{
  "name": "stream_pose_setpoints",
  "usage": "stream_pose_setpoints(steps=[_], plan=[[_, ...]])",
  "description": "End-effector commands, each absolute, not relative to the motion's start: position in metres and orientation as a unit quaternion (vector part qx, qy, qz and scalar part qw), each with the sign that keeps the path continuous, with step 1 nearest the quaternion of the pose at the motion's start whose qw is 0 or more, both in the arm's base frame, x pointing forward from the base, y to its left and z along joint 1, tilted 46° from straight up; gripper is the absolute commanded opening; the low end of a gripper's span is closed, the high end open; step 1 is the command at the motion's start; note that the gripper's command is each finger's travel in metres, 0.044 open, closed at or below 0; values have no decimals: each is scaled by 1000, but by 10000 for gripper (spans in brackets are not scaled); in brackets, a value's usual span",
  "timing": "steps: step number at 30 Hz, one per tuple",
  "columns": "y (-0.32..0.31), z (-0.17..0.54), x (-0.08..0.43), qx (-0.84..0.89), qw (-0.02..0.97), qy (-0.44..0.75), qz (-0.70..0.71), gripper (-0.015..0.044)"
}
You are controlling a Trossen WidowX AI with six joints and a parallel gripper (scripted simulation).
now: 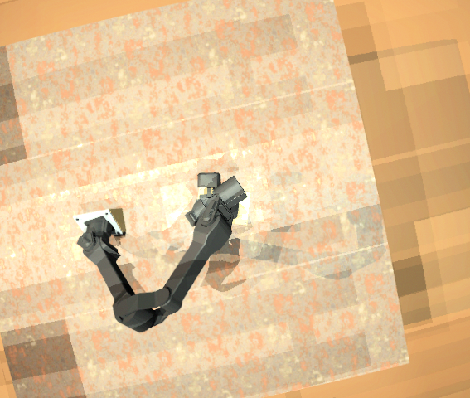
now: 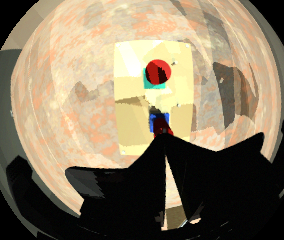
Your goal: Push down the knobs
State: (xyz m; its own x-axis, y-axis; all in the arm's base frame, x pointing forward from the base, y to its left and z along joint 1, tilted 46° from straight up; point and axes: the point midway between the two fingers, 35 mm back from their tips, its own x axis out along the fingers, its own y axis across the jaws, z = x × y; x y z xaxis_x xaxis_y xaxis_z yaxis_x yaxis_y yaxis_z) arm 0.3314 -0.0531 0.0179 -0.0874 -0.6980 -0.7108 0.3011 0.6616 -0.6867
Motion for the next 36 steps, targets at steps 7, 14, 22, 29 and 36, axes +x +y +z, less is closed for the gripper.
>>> stream_pose_setpoints(steps=[7,14,22,29,36], plan=[[-50,23,334,-151,651,633,-391,0],[-43,31,334,-151,650,633,-391,0],[-47,28,334,-152,651,633,-391,210],[-40,46,362,-151,652,633,-389,26],[-30,69,390,-150,651,633,-391,0]])
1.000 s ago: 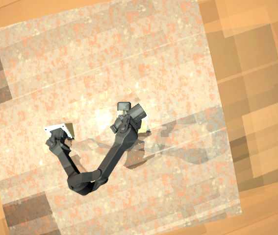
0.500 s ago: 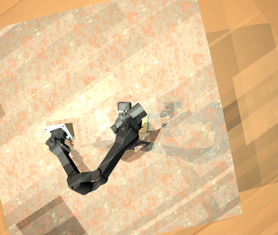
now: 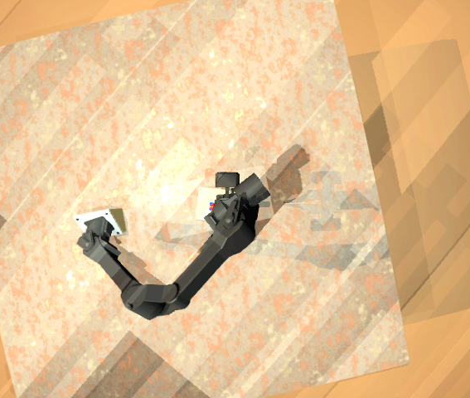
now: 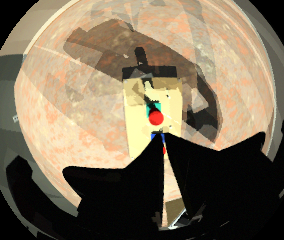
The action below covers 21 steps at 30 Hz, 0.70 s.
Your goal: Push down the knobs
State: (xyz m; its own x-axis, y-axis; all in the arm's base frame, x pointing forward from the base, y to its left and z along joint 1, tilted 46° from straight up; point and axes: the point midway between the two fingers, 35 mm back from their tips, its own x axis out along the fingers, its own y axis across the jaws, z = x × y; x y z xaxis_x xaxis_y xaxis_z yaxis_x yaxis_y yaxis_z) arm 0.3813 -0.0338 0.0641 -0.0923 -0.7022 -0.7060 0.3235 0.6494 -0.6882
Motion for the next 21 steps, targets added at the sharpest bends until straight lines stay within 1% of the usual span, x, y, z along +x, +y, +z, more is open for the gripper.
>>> stream_pose_setpoints(steps=[1,9,21], plan=[[-30,69,390,-150,651,633,-391,0],[-44,55,388,-151,651,632,-392,0],[-49,50,387,-151,651,632,-392,0]])
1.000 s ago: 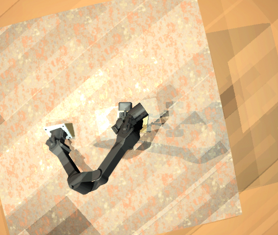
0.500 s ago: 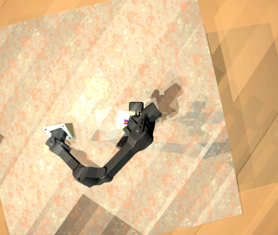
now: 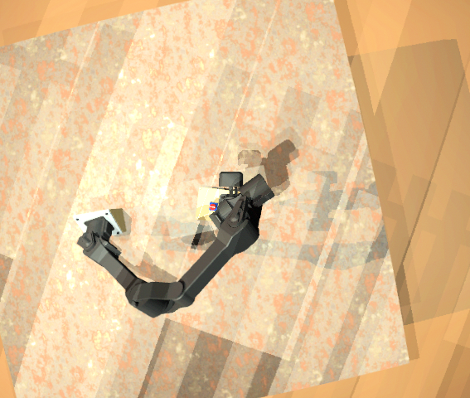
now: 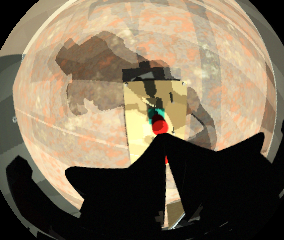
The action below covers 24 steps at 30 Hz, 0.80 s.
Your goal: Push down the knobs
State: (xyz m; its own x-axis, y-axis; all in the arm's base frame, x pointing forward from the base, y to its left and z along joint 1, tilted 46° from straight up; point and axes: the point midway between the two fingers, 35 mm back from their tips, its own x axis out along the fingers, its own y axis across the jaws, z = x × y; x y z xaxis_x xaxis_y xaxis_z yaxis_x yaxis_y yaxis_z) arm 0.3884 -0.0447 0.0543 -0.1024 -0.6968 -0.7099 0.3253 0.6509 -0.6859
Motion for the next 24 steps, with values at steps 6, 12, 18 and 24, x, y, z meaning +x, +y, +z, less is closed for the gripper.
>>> stream_pose_setpoints(steps=[6,12,18,24], plan=[[-56,43,386,-151,651,632,-392,0],[-59,40,386,-151,651,632,-392,0],[-58,41,386,-151,651,632,-392,0],[-59,40,385,-151,651,632,-392,0]])
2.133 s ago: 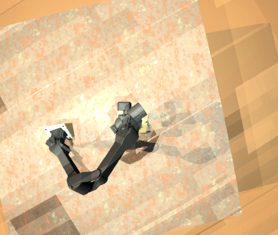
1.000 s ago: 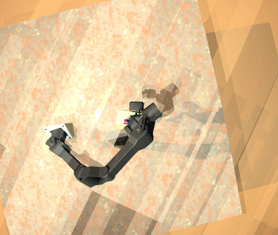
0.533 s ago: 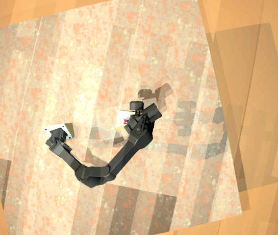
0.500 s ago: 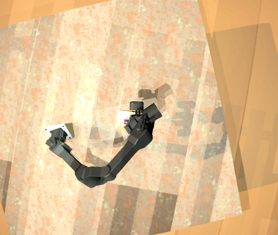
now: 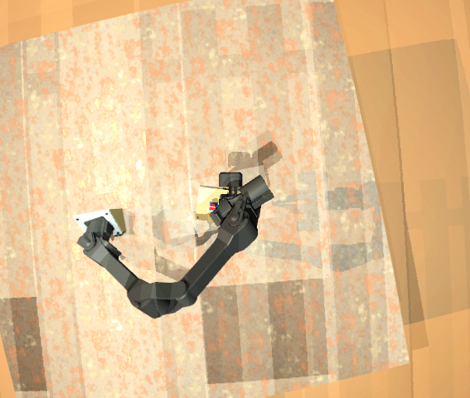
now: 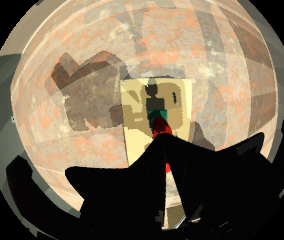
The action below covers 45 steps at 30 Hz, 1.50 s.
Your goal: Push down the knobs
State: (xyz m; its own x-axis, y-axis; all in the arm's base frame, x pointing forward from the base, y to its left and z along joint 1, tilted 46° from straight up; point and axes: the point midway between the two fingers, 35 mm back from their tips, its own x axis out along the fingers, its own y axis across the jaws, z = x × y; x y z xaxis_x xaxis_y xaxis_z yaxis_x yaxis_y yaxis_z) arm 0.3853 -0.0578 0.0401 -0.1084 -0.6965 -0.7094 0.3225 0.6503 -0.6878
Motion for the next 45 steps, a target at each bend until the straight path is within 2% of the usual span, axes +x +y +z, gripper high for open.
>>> stream_pose_setpoints(steps=[1,45], plan=[[-59,40,385,-151,651,632,-392,0],[-64,36,385,-151,651,632,-392,0]])
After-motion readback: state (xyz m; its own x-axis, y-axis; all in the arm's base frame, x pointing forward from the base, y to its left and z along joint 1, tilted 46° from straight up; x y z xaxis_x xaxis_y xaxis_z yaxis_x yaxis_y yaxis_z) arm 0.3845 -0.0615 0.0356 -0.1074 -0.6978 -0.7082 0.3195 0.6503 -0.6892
